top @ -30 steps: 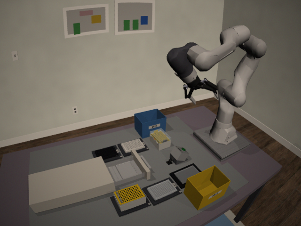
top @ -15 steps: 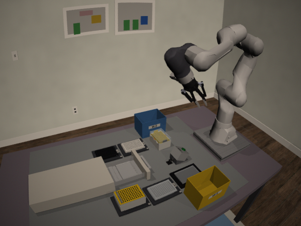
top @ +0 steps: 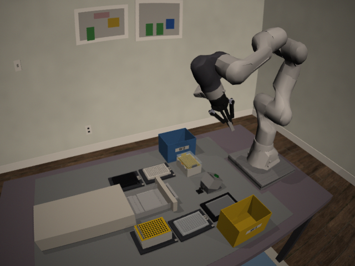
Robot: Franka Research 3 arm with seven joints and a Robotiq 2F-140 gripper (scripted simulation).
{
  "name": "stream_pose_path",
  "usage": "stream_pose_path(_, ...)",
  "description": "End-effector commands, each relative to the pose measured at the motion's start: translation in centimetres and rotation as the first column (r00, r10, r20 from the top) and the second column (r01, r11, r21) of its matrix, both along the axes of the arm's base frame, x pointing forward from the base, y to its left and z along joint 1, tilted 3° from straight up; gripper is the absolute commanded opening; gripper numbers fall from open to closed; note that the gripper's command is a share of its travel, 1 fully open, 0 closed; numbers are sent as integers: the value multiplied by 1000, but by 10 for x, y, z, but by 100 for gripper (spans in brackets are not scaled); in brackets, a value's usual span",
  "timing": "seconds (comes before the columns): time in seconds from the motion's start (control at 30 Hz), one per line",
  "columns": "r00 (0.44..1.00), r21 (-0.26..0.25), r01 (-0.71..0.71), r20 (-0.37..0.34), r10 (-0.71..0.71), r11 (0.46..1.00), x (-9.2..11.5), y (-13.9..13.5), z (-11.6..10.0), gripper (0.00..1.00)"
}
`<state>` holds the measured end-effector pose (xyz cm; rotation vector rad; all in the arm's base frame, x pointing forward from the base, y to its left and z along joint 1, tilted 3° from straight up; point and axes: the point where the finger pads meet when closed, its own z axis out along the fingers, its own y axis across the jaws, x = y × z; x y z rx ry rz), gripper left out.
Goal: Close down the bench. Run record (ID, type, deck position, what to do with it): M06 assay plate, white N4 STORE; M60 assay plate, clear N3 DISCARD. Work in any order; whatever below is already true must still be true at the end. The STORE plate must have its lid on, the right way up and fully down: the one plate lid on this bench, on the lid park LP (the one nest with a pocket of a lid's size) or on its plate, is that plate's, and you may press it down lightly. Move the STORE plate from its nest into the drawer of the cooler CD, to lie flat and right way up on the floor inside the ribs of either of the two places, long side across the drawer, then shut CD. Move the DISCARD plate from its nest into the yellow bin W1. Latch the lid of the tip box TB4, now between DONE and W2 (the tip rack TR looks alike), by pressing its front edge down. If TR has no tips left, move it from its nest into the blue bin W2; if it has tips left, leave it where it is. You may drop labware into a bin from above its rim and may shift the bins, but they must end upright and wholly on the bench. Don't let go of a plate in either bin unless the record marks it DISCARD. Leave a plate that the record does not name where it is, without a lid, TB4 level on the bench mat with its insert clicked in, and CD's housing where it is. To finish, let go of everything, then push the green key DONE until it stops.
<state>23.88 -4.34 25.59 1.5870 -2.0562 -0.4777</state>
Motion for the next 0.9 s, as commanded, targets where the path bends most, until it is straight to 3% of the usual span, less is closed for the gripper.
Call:
stream_pose_path(0.0, 986, 102, -164, 49, 160, 981, 19, 0, -6, 0)
stream_pose_path(0.17, 981, 117, -192, 61, 186, 974, 23, 1, -7, 0)
stream_pose_path(0.37, 943, 183, -326, 124, 308, 927, 47, 4, -14, 0)
stream_pose_path(0.43, 943, 183, -326, 124, 308, 927, 47, 4, -14, 0)
stream_pose_path(0.53, 911, 215, -406, 165, 377, 888, 61, 6, -18, 0)
stream_pose_path(0.73, 885, 233, -460, 193, 423, 857, 71, 7, -20, 0)
stream_pose_path(0.87, 826, 259, -559, 250, 505, 787, 89, 10, -25, 0)
